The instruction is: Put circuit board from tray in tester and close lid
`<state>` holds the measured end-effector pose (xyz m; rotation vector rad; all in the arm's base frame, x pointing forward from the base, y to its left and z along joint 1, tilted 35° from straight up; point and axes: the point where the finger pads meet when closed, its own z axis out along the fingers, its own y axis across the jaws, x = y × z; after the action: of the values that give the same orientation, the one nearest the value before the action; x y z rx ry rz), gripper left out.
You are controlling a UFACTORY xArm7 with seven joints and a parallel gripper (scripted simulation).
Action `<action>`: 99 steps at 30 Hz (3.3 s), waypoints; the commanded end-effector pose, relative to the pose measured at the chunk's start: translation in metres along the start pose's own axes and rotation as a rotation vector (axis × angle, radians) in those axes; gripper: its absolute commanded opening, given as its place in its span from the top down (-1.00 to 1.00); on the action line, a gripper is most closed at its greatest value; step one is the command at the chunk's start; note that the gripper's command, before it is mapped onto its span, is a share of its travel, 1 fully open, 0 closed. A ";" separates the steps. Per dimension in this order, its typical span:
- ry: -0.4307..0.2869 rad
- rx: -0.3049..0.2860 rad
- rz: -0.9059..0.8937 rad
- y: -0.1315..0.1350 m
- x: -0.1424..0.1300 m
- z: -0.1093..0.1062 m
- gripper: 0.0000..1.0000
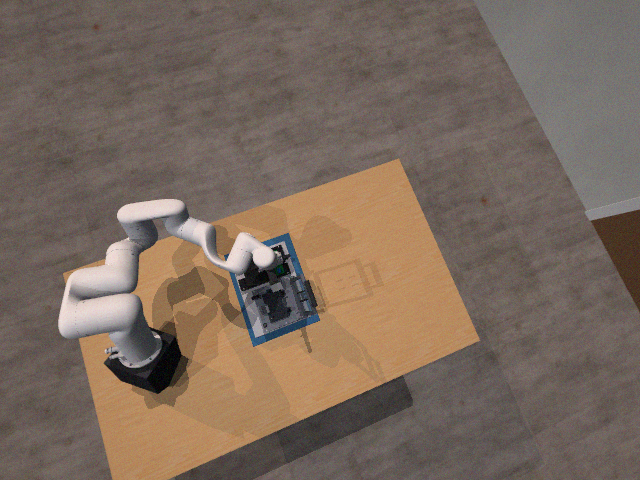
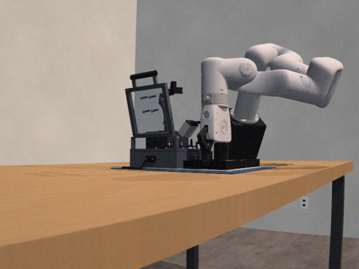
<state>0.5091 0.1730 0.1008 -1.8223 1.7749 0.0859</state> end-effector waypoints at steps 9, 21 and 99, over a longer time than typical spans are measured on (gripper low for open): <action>0.000 0.004 0.000 -0.001 0.000 -0.002 -0.78; 0.000 0.004 0.000 -0.001 0.000 -0.002 -0.78; 0.000 0.004 0.000 -0.001 0.000 -0.005 -0.58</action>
<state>0.5085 0.1724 0.1019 -1.8228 1.7749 0.0863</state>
